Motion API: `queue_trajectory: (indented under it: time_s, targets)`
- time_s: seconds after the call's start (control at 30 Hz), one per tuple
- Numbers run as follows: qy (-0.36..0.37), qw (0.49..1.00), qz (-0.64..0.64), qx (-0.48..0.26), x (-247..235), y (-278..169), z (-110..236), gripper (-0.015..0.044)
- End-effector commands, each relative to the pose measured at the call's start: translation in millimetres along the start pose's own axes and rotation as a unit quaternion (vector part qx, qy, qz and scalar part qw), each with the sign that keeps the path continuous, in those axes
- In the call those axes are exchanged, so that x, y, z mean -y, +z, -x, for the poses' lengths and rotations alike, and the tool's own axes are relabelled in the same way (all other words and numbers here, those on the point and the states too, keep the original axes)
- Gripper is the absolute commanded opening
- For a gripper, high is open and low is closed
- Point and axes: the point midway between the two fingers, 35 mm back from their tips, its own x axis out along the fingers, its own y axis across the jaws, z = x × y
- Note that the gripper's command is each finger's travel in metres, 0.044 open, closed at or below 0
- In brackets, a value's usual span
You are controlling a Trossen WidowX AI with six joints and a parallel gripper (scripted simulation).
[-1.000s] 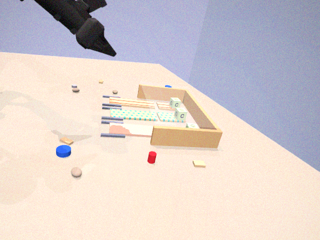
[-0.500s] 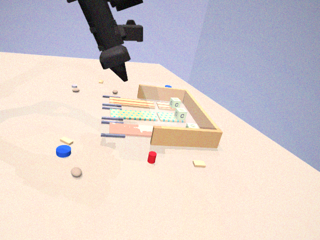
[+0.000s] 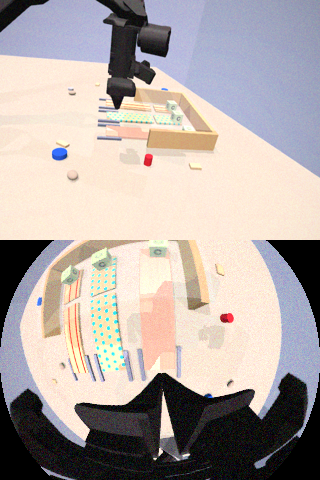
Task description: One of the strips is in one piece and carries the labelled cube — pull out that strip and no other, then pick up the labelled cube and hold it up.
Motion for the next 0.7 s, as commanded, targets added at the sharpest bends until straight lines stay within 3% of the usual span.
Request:
queue_trajectory:
  time_s: [0.0,0.67]
  targets:
    - [-0.004,1.0,0.004,-0.01,0.9,2.5,1.2,0.0]
    - [-0.004,1.0,0.004,-0.01,1.2,4.1,-30.6,0.0]
